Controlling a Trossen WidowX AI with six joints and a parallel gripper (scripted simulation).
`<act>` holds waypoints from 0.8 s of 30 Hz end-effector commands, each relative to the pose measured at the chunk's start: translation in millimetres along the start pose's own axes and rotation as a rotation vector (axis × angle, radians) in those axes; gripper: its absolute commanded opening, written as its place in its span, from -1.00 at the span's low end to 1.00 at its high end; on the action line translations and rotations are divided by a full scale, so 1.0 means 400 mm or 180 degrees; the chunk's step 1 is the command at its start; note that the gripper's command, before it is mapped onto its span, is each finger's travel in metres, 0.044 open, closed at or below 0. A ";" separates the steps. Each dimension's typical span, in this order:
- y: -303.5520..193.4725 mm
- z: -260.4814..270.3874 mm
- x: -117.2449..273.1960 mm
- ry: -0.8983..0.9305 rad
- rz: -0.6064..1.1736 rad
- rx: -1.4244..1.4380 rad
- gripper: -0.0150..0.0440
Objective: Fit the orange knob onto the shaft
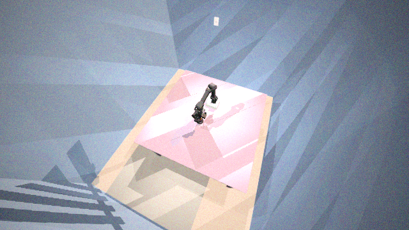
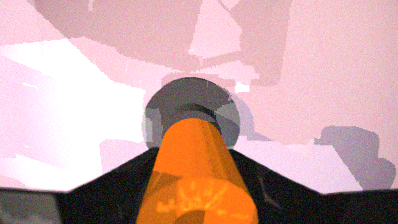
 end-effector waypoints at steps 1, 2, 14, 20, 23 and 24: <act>0.000 -0.001 -0.009 -0.0010 -0.0003 -0.0024 -0.49; 0.000 -0.001 -0.011 -0.0010 -0.0003 -0.0024 -0.49; 0.001 0.002 -0.026 -0.0003 0.0000 -0.0008 -0.49; 0.001 0.002 -0.026 -0.0003 0.0000 -0.0008 -0.31; 0.001 0.002 -0.026 -0.0003 0.0000 -0.0008 -0.05; 0.001 0.002 -0.026 -0.0003 0.0000 -0.0008 0.04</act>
Point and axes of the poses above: the point midway between the two fingers, 35 mm back from their tips, its own x axis back along the fingers, its own z axis across the jaws, y = z × x, the point moved 3 cm from there along x, back along the fingers, and after that the axes turned 10 degrees about x, right-handed, at the moved point
